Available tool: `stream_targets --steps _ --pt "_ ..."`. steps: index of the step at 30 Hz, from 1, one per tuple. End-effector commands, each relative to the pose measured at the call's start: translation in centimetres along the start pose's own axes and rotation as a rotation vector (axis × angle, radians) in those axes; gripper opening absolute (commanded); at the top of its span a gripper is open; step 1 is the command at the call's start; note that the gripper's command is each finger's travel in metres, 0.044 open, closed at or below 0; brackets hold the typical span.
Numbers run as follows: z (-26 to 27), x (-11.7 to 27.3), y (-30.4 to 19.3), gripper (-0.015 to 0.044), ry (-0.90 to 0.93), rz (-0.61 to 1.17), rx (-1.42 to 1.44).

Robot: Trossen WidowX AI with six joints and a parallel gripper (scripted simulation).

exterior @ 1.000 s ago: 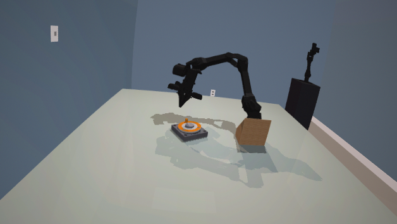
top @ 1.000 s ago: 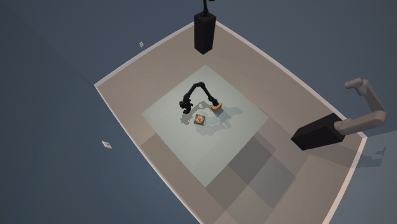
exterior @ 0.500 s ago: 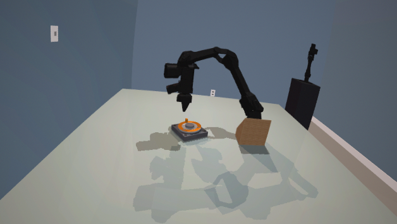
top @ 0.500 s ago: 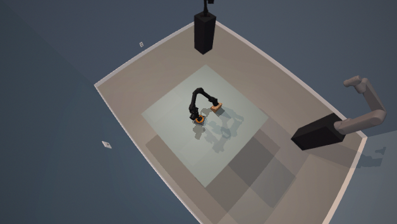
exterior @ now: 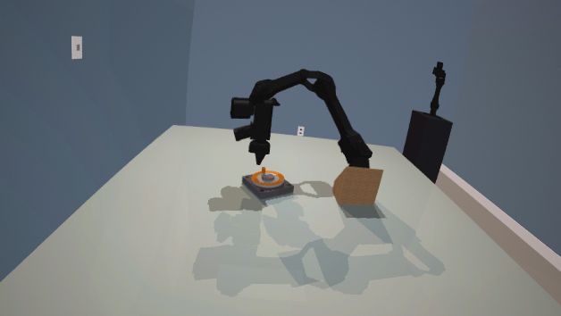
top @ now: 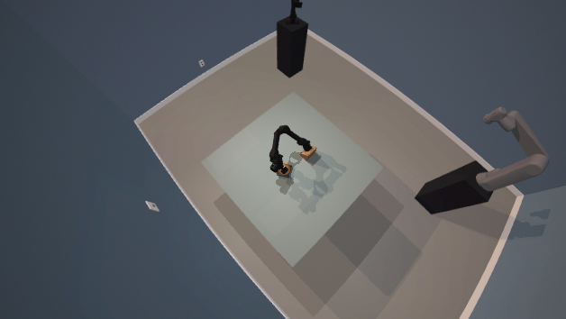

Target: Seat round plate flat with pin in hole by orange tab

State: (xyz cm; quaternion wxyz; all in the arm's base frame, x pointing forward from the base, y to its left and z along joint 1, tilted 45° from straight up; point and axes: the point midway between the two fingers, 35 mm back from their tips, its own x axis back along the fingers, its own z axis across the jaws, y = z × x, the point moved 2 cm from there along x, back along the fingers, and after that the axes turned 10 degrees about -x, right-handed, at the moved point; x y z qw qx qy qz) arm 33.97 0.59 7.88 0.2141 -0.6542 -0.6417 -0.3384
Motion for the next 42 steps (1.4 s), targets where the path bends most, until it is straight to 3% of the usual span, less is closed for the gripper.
stream_targets --steps 1,42 --pt "-0.1 -1.7 -0.1 0.0 -0.007 0.0 0.006" --pt "-1.9 -2.0 -3.6 0.0 -0.008 0.001 0.008"
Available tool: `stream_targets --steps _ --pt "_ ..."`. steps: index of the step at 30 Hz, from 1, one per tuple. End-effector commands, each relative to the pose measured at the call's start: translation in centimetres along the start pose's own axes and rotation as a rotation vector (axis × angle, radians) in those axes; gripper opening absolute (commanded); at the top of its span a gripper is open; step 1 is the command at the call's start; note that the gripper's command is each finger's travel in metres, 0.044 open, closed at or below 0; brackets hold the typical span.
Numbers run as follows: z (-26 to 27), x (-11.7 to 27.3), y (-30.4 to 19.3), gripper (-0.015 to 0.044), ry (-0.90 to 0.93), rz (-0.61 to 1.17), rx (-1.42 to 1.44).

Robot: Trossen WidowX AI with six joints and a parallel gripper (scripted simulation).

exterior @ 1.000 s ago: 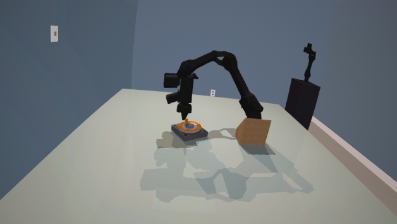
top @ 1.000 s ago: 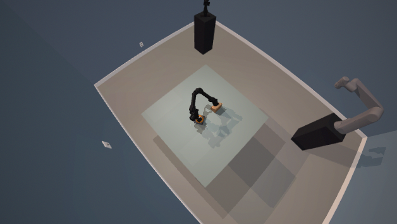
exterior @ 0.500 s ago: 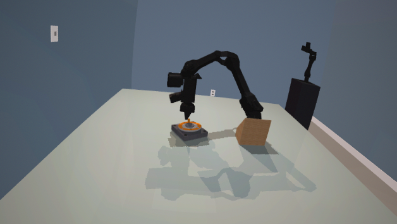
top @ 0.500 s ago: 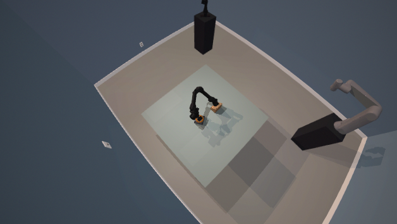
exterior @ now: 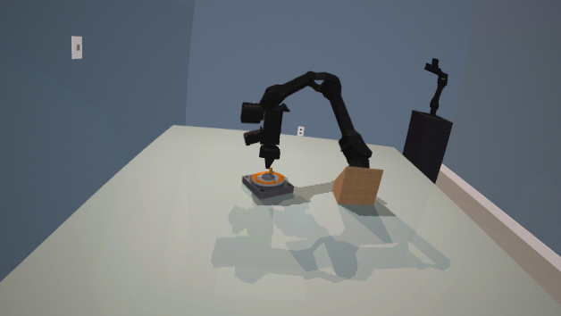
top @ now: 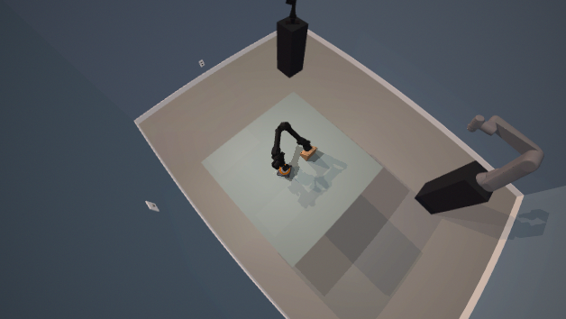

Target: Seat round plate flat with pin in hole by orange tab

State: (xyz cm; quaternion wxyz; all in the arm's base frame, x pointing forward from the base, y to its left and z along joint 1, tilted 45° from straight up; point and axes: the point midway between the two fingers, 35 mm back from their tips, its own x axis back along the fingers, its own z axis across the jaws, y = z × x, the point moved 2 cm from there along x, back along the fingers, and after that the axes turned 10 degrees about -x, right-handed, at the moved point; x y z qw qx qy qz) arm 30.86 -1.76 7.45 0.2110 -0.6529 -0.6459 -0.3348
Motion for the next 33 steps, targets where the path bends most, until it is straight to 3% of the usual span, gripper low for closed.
stream_targets --steps 1,33 --pt "0.0 -0.2 -0.7 0.0 0.001 0.009 0.004" --pt "0.6 0.3 -3.9 0.0 0.002 0.011 0.006"
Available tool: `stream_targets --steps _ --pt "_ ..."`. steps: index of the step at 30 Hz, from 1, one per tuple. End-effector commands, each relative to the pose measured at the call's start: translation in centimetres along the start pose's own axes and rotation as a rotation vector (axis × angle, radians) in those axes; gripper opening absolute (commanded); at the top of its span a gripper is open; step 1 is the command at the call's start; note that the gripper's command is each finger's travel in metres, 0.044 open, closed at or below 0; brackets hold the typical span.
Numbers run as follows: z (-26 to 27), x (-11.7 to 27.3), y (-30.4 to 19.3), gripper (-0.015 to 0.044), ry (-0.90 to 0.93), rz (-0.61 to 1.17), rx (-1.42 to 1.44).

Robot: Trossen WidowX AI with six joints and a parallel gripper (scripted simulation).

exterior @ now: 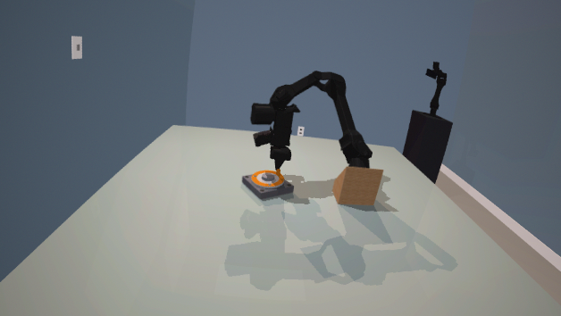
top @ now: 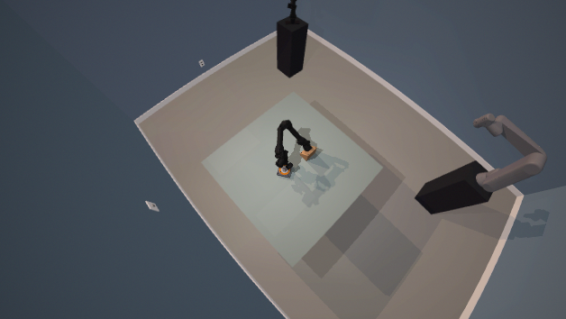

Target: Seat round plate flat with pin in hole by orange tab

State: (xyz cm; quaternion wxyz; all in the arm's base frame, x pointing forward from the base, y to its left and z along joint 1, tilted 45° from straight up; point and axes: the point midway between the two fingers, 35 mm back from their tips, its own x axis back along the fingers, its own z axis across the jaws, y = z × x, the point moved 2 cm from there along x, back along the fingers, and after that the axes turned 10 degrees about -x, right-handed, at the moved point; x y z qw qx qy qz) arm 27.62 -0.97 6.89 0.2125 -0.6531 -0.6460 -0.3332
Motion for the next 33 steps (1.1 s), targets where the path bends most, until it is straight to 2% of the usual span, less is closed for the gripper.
stream_targets --steps 1,13,24,33 --pt "0.2 -0.1 -0.6 0.0 0.002 0.009 0.002" --pt "0.7 -0.3 -1.1 0.0 0.003 0.009 0.002" --pt "0.6 4.3 -1.1 0.0 0.004 0.01 0.003" --pt "0.7 3.7 -1.0 0.0 0.002 0.004 0.009"
